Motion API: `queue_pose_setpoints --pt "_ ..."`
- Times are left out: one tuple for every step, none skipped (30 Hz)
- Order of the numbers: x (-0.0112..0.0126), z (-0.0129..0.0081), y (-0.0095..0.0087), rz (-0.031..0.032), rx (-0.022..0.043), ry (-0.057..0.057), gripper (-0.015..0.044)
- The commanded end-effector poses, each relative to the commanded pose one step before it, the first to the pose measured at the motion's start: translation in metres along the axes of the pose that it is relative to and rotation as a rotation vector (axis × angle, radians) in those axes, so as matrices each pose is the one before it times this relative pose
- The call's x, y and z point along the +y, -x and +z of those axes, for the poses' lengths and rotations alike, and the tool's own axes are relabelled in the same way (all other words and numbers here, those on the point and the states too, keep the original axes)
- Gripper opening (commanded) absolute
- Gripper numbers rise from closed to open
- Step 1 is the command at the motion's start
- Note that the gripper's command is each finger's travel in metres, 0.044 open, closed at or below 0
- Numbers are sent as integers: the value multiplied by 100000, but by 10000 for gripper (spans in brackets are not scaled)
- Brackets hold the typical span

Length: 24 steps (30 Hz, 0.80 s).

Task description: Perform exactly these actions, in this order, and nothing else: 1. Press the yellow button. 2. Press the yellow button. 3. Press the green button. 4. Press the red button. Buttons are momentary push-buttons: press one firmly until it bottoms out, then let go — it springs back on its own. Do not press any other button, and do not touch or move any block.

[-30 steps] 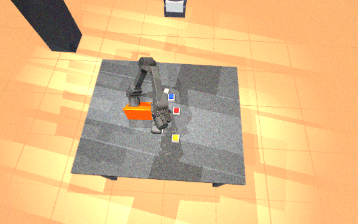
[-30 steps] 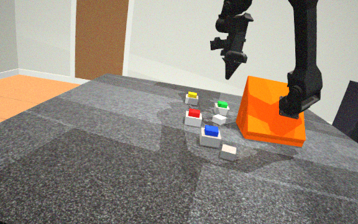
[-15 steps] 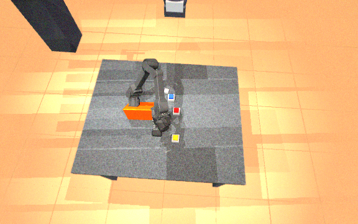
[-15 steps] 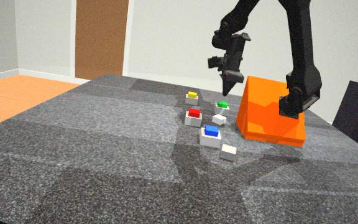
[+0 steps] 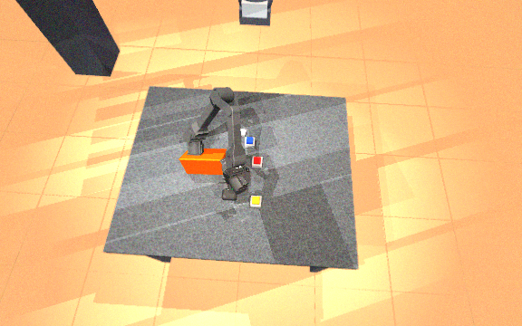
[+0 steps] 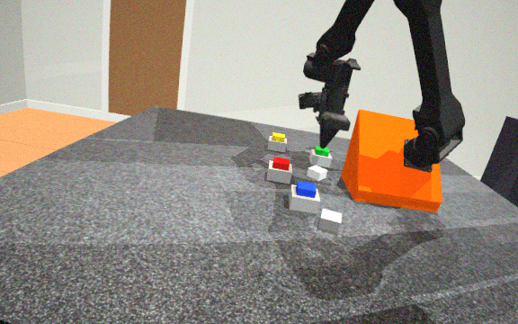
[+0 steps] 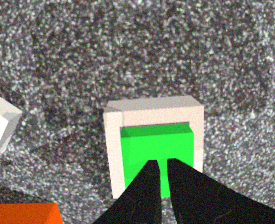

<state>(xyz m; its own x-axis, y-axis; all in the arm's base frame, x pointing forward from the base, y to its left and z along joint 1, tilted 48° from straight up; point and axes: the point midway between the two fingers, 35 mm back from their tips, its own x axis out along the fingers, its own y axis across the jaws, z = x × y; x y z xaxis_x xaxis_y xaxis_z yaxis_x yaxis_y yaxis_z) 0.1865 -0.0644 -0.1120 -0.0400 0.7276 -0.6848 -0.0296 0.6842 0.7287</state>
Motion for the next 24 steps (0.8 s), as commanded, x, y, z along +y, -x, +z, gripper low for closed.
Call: queue_pose_setpoints --pt "110 -126 -870 835 40 -712 20" --pt "7 -7 -131 13 0 3 20" --pt "5 -5 -79 8 0 2 20" --pt "2 -2 -26 3 0 1 20" --pt "0 0 0 0 0 0 20" --pt "0 0 0 0 0 0 20" --pt "0 0 0 0 0 0 20" --pt "0 0 0 0 0 0 20" --pt "0 0 0 0 0 0 20" --pt "0 0 0 0 0 0 20" --pt "0 0 0 0 0 0 20" --pt "0 0 0 0 0 0 20" --pt "0 0 0 0 0 0 20" --pt "0 0 0 0 0 0 20" --pt "0 0 0 0 0 0 20" --pt "0 0 0 0 0 0 20" --pt "0 0 0 0 0 0 20" --pt "0 0 0 0 0 0 20" --pt "0 0 0 0 0 0 20" --pt "0 0 0 0 0 0 20" --pt "0 0 0 0 0 0 20" --pt "0 0 0 0 0 0 20" --pt "0 0 0 0 0 0 20" --pt "-64 38 328 -358 46 452 20"
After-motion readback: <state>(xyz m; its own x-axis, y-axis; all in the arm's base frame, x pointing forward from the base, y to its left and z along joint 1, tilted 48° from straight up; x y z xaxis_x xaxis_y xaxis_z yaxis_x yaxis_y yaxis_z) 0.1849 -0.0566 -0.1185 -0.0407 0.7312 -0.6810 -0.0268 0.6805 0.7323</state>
